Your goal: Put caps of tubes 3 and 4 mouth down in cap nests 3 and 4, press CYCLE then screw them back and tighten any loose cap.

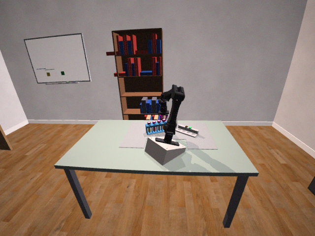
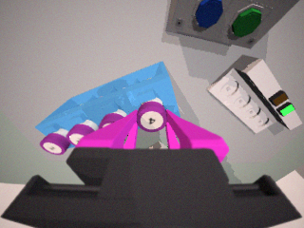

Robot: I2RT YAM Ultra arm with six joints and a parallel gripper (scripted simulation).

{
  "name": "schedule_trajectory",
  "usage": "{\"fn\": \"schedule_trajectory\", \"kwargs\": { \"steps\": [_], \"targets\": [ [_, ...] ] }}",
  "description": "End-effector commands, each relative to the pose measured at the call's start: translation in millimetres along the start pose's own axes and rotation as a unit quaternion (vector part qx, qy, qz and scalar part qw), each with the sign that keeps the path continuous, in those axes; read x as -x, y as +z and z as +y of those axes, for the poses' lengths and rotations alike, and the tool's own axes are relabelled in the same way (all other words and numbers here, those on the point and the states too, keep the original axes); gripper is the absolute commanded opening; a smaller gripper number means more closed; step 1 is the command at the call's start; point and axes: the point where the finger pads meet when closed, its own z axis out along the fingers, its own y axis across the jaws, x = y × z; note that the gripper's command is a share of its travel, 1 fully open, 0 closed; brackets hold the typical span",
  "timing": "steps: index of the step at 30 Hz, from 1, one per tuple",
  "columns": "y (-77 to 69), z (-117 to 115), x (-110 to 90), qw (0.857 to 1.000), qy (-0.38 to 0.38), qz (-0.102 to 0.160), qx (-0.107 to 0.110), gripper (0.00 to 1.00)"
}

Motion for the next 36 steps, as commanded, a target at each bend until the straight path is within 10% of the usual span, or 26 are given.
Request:
{"fn": "schedule_trajectory", "kwargs": {
  "steps": [1,6,7,25,36],
  "targets": [
    [-4.6,1.0,4.2,0.999,0.041,-0.009,0.004,0.0],
    [-4.6,1.0,4.2,0.999,0.041,-0.009,0.004,0.0],
    [-4.6,1.0,4.2,0.999,0.041,-0.009,0.004,0.49],
    [-5.6,1.1,4.2,0.997,-0.079,-0.01,0.002,0.49],
    [-5.6,1.0,4.3,0.956,-0.295,-0.01,0.0,0.49]
  ]
}}
